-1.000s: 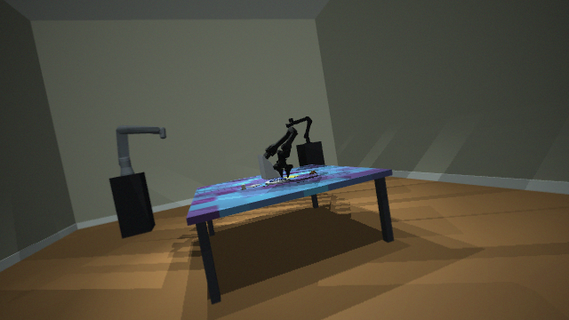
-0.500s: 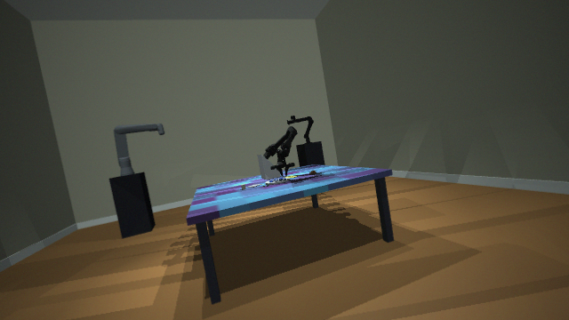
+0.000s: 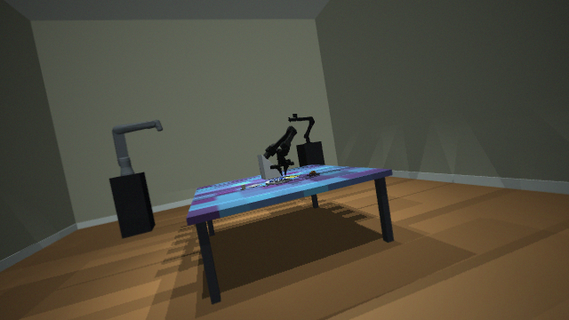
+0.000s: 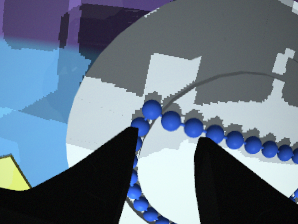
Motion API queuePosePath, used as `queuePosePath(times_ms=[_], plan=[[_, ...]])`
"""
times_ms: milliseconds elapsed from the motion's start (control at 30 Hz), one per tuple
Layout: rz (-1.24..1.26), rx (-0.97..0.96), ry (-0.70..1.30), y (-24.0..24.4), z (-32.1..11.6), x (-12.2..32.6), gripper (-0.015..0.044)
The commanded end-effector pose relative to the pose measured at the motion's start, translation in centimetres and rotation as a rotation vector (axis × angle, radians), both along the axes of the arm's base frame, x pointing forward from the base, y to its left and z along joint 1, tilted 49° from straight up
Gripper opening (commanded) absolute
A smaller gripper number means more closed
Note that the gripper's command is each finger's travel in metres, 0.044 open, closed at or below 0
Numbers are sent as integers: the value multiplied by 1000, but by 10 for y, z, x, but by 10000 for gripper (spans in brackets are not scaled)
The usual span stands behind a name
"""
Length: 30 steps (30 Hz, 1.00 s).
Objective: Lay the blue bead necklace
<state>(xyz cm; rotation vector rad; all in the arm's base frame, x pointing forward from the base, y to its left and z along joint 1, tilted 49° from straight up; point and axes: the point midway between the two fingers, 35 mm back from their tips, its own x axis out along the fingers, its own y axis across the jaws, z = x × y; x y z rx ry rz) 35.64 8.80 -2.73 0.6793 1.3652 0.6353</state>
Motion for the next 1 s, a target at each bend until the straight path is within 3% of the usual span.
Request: queuePosePath(times_ms=[0,433,967], plan=[[527,-78,-603,-8,4,-2,120],[891,-133,-1024,-13,6,-3,120],[900,-135,-1034,-13,6,-3,120]])
